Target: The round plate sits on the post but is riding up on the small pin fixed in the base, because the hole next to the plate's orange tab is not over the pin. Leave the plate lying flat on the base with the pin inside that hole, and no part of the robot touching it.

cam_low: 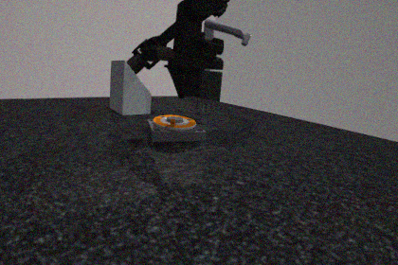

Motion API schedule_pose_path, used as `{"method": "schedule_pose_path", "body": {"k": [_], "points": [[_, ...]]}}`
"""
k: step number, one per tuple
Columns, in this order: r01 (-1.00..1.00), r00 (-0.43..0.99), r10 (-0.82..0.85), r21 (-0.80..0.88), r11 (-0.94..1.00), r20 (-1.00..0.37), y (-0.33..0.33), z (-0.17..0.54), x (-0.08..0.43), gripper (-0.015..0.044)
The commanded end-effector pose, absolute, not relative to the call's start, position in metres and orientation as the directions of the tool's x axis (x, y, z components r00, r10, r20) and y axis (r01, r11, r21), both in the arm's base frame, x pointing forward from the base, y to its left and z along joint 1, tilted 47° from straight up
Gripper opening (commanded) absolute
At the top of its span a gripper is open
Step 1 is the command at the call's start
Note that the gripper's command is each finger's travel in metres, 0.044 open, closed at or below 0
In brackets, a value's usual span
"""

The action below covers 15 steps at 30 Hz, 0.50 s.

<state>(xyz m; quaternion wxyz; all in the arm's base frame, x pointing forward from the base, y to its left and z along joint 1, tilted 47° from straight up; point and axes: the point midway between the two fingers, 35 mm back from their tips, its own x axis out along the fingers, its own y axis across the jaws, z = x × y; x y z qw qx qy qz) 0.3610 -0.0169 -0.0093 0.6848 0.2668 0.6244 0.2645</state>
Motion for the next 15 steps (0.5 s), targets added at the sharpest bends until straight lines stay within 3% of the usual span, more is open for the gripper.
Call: {"method": "schedule_pose_path", "body": {"k": [1, 15], "points": [[0.005, 0.062, 0.721, 0.723, 0.691, -0.690, -0.001, -0.010, 0.359, 0.0000], [0.005, 0.062, 0.723, 0.724, 0.690, -0.688, 0.029, -0.047, 0.360, 0.0000]]}}
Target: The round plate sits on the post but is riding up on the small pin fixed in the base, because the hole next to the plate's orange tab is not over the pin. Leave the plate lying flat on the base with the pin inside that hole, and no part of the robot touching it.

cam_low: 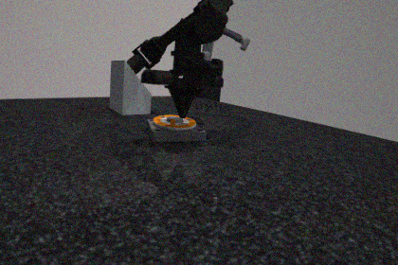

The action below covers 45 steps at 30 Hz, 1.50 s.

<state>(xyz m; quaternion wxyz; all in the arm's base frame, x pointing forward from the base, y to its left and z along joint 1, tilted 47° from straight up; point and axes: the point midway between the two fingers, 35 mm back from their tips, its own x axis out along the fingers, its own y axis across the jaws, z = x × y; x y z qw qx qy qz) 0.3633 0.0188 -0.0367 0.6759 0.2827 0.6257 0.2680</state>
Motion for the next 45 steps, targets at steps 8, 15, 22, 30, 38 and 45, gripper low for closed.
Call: {"method": "schedule_pose_path", "body": {"k": [8, 15, 22, 30, 38, 45], "points": [[0.005, 0.062, 0.722, 0.724, 0.690, -0.689, 0.024, -0.053, 0.356, 0.0000], [0.005, 0.062, 0.722, 0.724, 0.690, -0.689, 0.019, -0.060, 0.349, 0.0000], [0.006, 0.062, 0.722, 0.724, 0.690, -0.689, 0.016, -0.063, 0.345, 0.0000], [0.006, 0.062, 0.722, 0.723, 0.690, -0.689, 0.013, -0.066, 0.341, 0.0000], [0.006, 0.062, 0.722, 0.723, 0.690, -0.689, 0.012, -0.068, 0.337, 0.0000], [0.006, 0.061, 0.722, 0.723, 0.691, -0.690, 0.011, -0.070, 0.334, 0.0000]]}}
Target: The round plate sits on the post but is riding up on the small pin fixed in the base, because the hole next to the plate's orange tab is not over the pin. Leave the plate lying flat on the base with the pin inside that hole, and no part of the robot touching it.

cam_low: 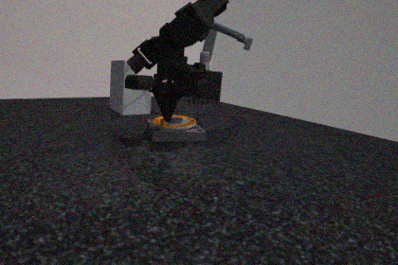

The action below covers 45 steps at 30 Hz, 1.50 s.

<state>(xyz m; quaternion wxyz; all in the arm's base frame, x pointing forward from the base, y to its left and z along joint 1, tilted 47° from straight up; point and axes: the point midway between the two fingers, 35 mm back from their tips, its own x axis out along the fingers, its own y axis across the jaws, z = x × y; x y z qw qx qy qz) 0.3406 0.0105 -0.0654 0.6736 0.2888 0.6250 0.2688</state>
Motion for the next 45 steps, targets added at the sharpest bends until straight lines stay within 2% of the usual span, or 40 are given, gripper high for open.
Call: {"method": "schedule_pose_path", "body": {"k": [1, 45], "points": [[0.006, 0.061, 0.722, 0.723, 0.691, -0.690, 0.011, -0.070, 0.334, 0.0000], [0.007, 0.061, 0.721, 0.723, 0.691, -0.690, 0.007, -0.076, 0.312, 0.0000]]}}
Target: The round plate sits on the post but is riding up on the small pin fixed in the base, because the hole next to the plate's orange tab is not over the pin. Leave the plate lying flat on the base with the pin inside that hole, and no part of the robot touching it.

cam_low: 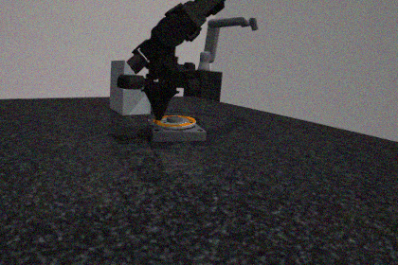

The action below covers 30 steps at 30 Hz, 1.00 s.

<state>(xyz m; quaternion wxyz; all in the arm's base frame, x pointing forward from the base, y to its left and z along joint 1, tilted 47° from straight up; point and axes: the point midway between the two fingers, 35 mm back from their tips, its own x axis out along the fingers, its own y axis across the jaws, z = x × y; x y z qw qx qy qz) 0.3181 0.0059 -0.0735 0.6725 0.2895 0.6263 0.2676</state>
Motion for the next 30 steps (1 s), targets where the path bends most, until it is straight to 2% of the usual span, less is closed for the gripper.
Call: {"method": "schedule_pose_path", "body": {"k": [1, 30], "points": [[0.007, 0.060, 0.721, 0.723, 0.691, -0.690, 0.007, -0.076, 0.311, 0.0000], [0.008, 0.060, 0.721, 0.723, 0.691, -0.690, 0.010, -0.074, 0.291, 0.0000]]}}
